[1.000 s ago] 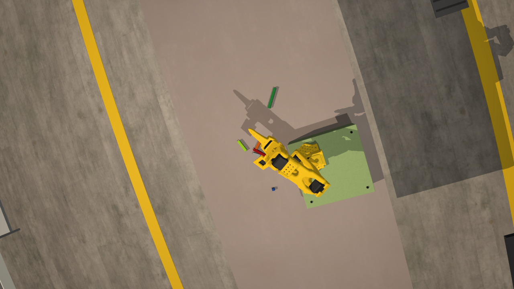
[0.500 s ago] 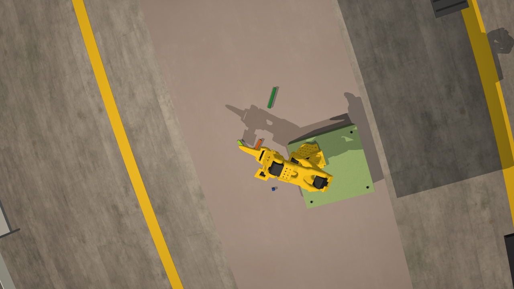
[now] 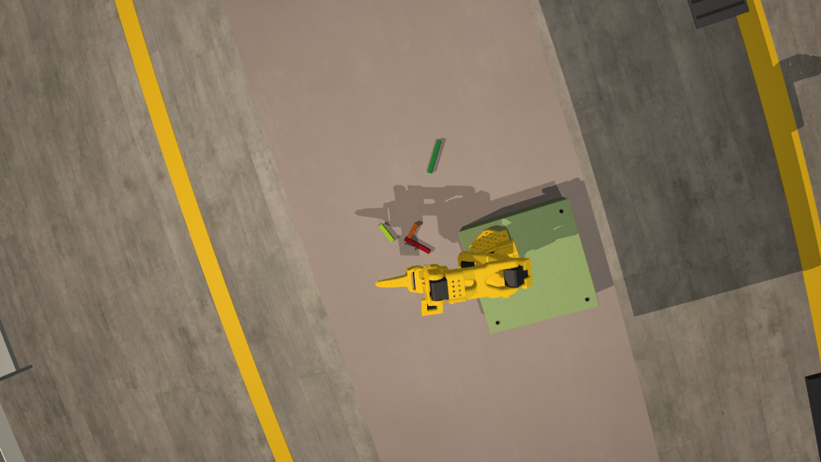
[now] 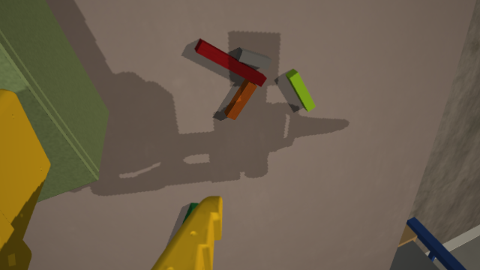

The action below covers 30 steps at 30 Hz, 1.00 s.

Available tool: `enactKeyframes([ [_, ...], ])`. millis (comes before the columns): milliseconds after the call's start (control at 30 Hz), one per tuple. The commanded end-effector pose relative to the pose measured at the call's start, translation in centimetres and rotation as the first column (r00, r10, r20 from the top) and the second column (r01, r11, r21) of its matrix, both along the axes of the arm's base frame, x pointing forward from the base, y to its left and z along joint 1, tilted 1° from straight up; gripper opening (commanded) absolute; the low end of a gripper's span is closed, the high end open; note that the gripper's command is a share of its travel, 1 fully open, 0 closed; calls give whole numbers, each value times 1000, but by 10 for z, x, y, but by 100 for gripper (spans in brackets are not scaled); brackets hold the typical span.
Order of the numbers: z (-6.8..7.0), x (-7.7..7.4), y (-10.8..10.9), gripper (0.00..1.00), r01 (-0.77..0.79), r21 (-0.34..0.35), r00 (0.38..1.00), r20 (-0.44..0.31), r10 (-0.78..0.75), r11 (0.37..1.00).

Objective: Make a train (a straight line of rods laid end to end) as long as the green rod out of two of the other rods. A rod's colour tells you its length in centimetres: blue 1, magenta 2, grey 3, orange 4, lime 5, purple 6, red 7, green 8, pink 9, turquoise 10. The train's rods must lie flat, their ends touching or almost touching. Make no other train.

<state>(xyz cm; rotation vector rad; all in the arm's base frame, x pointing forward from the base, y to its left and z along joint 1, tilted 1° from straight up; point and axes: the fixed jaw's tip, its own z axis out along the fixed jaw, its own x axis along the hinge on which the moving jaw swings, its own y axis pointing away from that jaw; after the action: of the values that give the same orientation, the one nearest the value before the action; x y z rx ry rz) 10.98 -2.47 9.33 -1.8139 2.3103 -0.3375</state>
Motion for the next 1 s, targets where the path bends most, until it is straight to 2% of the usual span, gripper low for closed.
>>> enactKeyframes([
  [0,-2,0,14,100,-108,9,994,-17,108,994],
  [233,-2,1,23,100,-188,9,982,-17,188,982],
  [967,-2,1,23,100,-192,9,981,-17,192,981],
])
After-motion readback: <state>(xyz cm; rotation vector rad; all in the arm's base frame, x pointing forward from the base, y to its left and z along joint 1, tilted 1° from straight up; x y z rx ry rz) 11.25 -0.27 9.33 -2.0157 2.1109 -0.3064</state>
